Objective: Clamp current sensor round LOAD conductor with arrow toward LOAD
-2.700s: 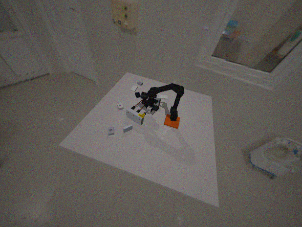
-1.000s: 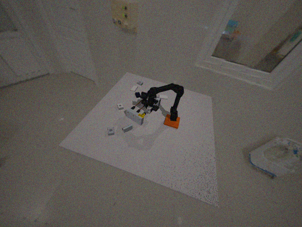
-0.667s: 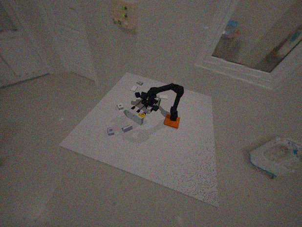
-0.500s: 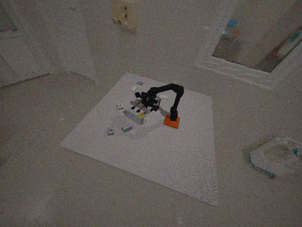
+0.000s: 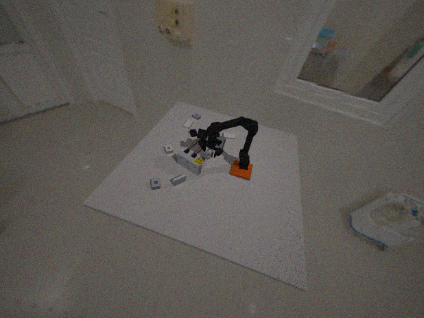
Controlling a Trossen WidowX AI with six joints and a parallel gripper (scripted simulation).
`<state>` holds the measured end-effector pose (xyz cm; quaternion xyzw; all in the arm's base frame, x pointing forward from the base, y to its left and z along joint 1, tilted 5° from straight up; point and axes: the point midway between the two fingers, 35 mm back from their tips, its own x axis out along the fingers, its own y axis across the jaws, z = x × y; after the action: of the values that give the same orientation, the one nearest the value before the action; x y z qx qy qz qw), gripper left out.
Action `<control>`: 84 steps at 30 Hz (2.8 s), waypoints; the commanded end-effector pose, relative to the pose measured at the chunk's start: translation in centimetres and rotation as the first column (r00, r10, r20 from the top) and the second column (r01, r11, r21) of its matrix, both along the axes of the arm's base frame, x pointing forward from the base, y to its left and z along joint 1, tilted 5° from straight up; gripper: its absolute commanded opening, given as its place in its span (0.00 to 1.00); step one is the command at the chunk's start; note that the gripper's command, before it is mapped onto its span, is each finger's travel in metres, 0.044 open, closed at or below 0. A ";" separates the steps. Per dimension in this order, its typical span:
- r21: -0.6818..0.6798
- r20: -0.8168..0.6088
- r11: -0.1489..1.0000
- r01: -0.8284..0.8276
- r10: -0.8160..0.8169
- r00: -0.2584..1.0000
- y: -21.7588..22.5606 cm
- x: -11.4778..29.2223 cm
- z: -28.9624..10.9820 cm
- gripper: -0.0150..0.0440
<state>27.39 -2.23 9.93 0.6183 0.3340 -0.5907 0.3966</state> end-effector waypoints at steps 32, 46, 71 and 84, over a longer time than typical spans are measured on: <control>0.003 0.009 1.000 -0.007 0.007 1.000 0.6 -0.9 10.0 1.00; 0.003 0.009 1.000 -0.007 0.007 1.000 0.6 -0.9 10.0 1.00; -0.507 -0.303 0.582 -0.636 0.570 0.764 7.5 -5.5 6.8 1.00; -0.627 -0.402 0.265 -0.733 0.696 0.595 10.0 -6.7 6.8 1.00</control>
<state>20.70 7.77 16.82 0.1649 0.3092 -0.4404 0.8266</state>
